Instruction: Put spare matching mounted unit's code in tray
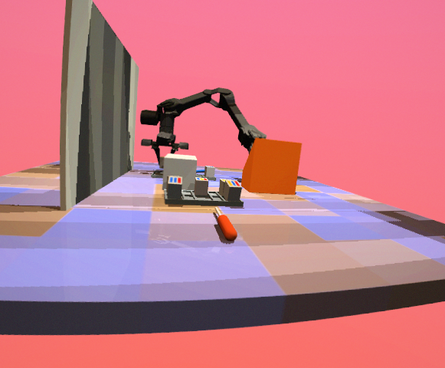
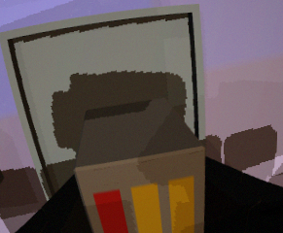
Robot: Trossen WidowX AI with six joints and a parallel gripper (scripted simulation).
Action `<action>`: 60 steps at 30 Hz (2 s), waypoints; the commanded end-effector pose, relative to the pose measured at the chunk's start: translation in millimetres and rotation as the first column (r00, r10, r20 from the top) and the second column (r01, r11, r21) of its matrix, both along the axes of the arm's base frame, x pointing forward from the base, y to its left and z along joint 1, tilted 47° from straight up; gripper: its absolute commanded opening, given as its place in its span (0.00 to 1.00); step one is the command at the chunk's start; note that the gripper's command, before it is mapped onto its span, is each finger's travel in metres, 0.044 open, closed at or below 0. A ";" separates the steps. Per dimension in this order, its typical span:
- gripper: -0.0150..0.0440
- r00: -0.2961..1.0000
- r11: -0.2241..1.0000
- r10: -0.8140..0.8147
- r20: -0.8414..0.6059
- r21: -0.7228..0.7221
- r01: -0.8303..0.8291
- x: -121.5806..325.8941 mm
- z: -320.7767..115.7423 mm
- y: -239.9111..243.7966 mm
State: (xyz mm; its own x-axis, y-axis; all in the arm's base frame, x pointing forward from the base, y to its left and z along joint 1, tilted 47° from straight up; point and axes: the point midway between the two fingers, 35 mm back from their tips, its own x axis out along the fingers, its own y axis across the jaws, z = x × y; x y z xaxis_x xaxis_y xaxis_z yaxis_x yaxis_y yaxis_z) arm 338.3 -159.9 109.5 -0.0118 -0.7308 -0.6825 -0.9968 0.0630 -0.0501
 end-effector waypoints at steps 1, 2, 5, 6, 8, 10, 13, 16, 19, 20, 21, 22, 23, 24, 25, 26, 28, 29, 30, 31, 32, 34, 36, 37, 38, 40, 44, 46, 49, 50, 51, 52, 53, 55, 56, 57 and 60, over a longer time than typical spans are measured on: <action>0.25 1.000 1.000 0.002 -0.010 -0.004 -0.002 -2.7 -3.4 -2.6; 0.25 1.000 1.000 0.002 -0.010 -0.004 -0.002 -2.8 -3.9 -3.3; 0.25 1.000 1.000 0.002 -0.010 -0.005 -0.002 -3.5 -5.4 -5.2; 0.25 1.000 1.000 0.002 -0.010 -0.005 -0.002 -3.7 -5.9 -5.8; 0.25 1.000 1.000 0.002 -0.011 -0.006 -0.002 -4.1 -6.9 -7.1; 0.25 1.000 1.000 0.002 -0.011 -0.007 -0.002 -4.5 -7.9 -8.3; 0.25 1.000 1.000 0.002 -0.011 -0.008 -0.002 -5.2 -9.4 -10.2; 0.25 1.000 1.000 0.001 -0.011 -0.008 -0.002 -5.9 -10.9 -12.1; 0.25 1.000 1.000 0.001 -0.011 -0.009 -0.001 -6.6 -12.3 -13.9; 0.25 1.000 1.000 0.001 -0.011 -0.010 -0.001 -6.8 -12.7 -14.5; 0.25 1.000 1.000 0.001 -0.011 -0.010 -0.001 -6.9 -13.0 -14.8; 0.25 1.000 1.000 0.001 -0.011 -0.010 -0.001 -6.9 -13.1 -14.9; 0.30 1.000 1.000 -0.001 -0.001 -0.007 0.001 -4.7 -10.8 -13.8; 0.34 1.000 1.000 -0.001 -0.001 -0.007 0.001 -4.7 -10.8 -13.8; 0.39 1.000 1.000 -0.001 -0.001 -0.007 0.001 -4.7 -10.8 -13.8; 0.43 1.000 1.000 -0.001 -0.001 -0.007 0.001 -4.7 -10.8 -13.8; 0.52 1.000 1.000 -0.001 -0.001 -0.007 0.001 -4.7 -10.8 -13.8; 0.57 1.000 1.000 -0.001 -0.001 -0.007 0.001 -4.7 -10.8 -13.8; 0.61 1.000 1.000 -0.001 -0.001 -0.007 0.001 -4.7 -10.8 -13.8; 0.65 1.000 1.000 -0.001 -0.001 -0.007 0.001 -4.7 -10.8 -13.8; 0.70 1.000 1.000 -0.001 -0.001 -0.007 0.001 -4.7 -10.8 -13.8; 0.79 1.000 1.000 -0.001 -0.001 -0.007 0.001 -4.7 -10.8 -13.8; 0.88 1.000 1.000 -0.001 -0.001 -0.007 0.001 -4.7 -10.8 -13.8; 0.92 1.000 1.000 -0.001 -0.001 -0.007 0.001 -4.7 -10.8 -13.8; 0.97 1.000 1.000 -0.001 -0.001 -0.007 0.001 -4.7 -10.8 -13.8; 1.00 1.000 1.000 -0.001 -0.002 -0.004 0.001 -2.7 -3.8 -4.9; 1.00 1.000 1.000 0.001 -0.009 0.000 -0.001 -1.0 41.6 47.4; 1.00 1.000 1.000 0.001 -0.012 -0.004 -0.001 -4.1 58.2 64.2; 1.00 1.000 1.000 0.001 -0.012 -0.005 -0.001 -4.6 60.4 66.3; 1.00 1.000 1.000 0.001 -0.012 -0.005 -0.001 -4.6 60.4 66.3; 1.00 1.000 1.000 0.001 -0.012 -0.005 -0.001 -4.6 60.4 66.3; 1.00 1.000 1.000 0.001 -0.012 -0.005 -0.001 -4.6 60.4 66.3; 1.00 1.000 1.000 0.020 -0.007 0.001 -0.020 -2.1 57.4 67.9; 1.00 1.000 1.000 0.020 -0.007 0.001 -0.020 -2.1 57.4 67.9; 1.00 1.000 1.000 0.020 -0.007 0.001 -0.020 -2.1 57.4 67.9; 1.00 1.000 1.000 0.020 -0.007 0.001 -0.020 -2.1 57.4 67.9; 1.00 1.000 1.000 0.020 -0.007 0.001 -0.020 -2.1 57.4 67.9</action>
